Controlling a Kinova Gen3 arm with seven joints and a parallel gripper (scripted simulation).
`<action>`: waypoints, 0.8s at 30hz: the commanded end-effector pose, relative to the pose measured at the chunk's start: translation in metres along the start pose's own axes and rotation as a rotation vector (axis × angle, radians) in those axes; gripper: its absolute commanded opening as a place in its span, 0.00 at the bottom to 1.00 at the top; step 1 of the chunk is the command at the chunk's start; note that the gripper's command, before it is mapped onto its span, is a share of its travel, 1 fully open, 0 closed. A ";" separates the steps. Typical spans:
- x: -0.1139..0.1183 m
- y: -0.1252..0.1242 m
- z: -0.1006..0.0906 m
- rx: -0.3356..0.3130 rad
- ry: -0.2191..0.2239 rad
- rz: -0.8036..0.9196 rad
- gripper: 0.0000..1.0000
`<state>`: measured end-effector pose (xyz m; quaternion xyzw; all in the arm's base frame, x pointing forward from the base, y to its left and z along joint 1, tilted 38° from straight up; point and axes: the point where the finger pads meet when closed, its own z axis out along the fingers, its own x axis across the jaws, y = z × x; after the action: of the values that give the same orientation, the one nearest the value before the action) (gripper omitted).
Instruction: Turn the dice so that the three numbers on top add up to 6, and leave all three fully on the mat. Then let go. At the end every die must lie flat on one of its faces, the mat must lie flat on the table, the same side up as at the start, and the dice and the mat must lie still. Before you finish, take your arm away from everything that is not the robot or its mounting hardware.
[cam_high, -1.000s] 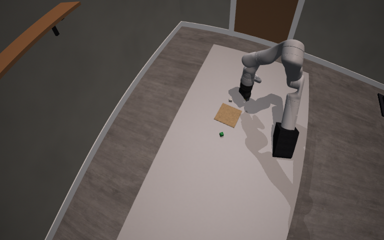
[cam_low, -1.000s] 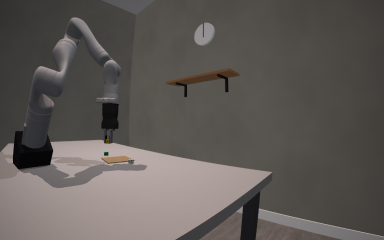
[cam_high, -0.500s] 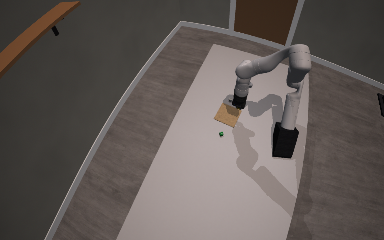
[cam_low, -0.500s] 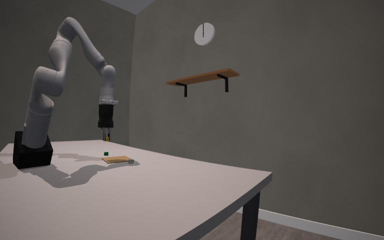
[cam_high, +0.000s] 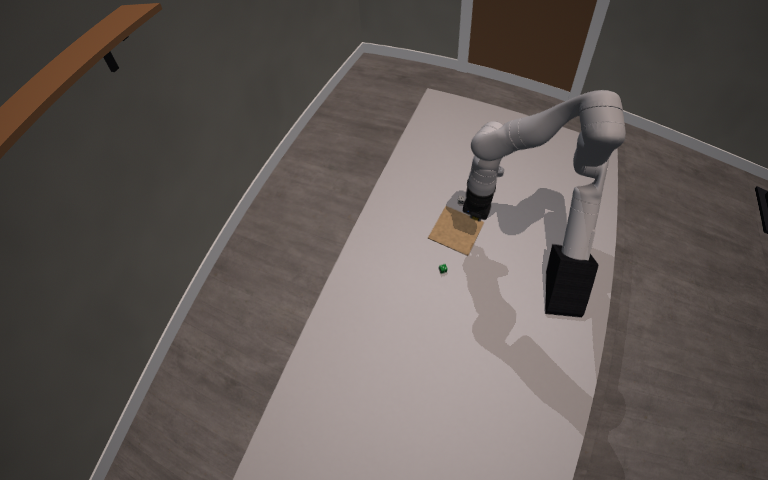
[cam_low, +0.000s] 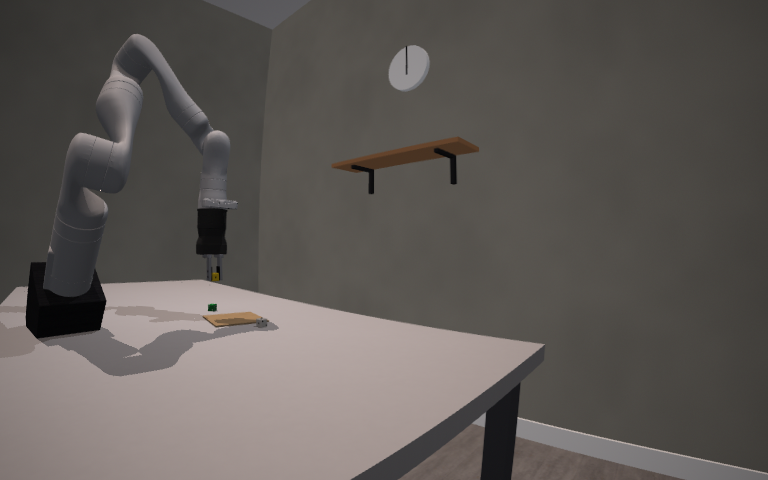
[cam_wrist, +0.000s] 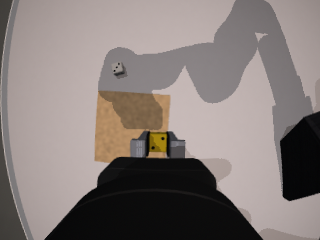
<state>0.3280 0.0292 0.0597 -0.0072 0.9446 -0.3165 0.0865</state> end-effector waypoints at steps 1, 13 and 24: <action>0.000 0.000 0.002 0.000 0.000 0.000 0.40; 0.000 0.000 0.034 0.000 0.001 -0.001 0.40; -0.001 -0.001 0.080 0.000 0.001 -0.001 0.40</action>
<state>0.3425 -0.0087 0.0001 -0.0162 0.9453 -0.3131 0.0898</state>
